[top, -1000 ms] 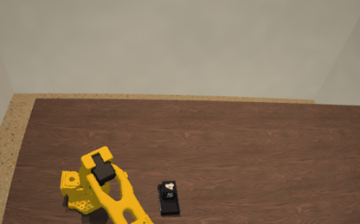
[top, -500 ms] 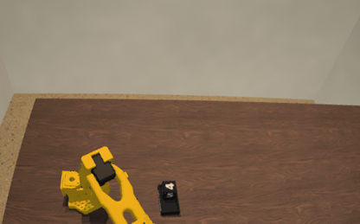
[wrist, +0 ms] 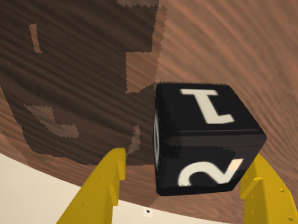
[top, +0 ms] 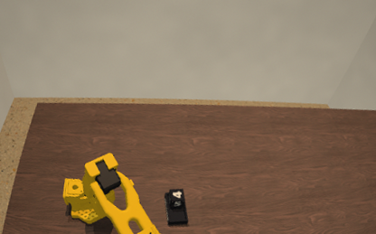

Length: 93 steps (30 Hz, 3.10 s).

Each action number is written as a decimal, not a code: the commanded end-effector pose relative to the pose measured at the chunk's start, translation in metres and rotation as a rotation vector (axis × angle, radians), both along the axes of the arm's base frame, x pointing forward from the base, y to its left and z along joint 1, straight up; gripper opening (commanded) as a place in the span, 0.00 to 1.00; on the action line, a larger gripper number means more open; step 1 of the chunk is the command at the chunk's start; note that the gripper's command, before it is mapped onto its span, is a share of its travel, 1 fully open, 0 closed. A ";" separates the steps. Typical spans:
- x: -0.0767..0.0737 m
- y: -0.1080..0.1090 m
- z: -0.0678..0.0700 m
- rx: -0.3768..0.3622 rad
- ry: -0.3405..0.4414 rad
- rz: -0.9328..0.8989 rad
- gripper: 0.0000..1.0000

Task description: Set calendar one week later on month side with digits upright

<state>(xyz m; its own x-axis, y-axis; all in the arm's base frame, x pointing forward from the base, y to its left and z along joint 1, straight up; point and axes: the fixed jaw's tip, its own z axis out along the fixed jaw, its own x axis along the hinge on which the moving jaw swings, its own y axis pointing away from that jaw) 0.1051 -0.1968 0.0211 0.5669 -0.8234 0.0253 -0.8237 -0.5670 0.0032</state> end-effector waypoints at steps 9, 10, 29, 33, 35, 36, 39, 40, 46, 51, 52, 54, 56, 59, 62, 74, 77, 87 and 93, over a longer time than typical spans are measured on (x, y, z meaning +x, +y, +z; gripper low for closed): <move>0.006 0.001 0.002 -0.015 -0.012 0.000 0.21; 0.006 0.002 0.002 -0.015 -0.012 0.000 0.21; 0.008 0.003 0.002 -0.015 -0.012 0.000 0.17; 0.008 0.003 0.002 -0.015 -0.012 0.000 0.15; 0.008 0.003 0.002 -0.015 -0.012 0.000 0.12; 0.008 0.003 0.002 -0.015 -0.012 0.000 0.10; 0.008 0.003 0.002 -0.015 -0.012 0.000 0.04; 0.008 0.003 0.002 -0.015 -0.012 0.000 0.02; 0.008 0.003 0.002 -0.015 -0.012 0.000 0.00; 0.008 0.003 0.004 -0.015 -0.012 0.000 0.00; 0.008 0.002 0.005 -0.015 -0.012 0.000 0.00; 0.008 0.002 0.008 -0.015 -0.012 0.000 0.00; 0.008 0.001 0.013 -0.015 -0.012 0.000 0.00; 0.007 0.001 0.021 -0.015 -0.012 0.000 0.00; 0.006 0.001 0.027 -0.015 -0.012 0.000 0.00; 0.003 0.002 0.052 -0.015 -0.011 0.000 0.00; 0.002 0.002 0.053 -0.015 -0.011 0.000 0.00; 0.003 0.002 0.053 -0.015 -0.011 -0.001 0.00; 0.005 0.004 0.053 -0.015 -0.012 -0.007 0.00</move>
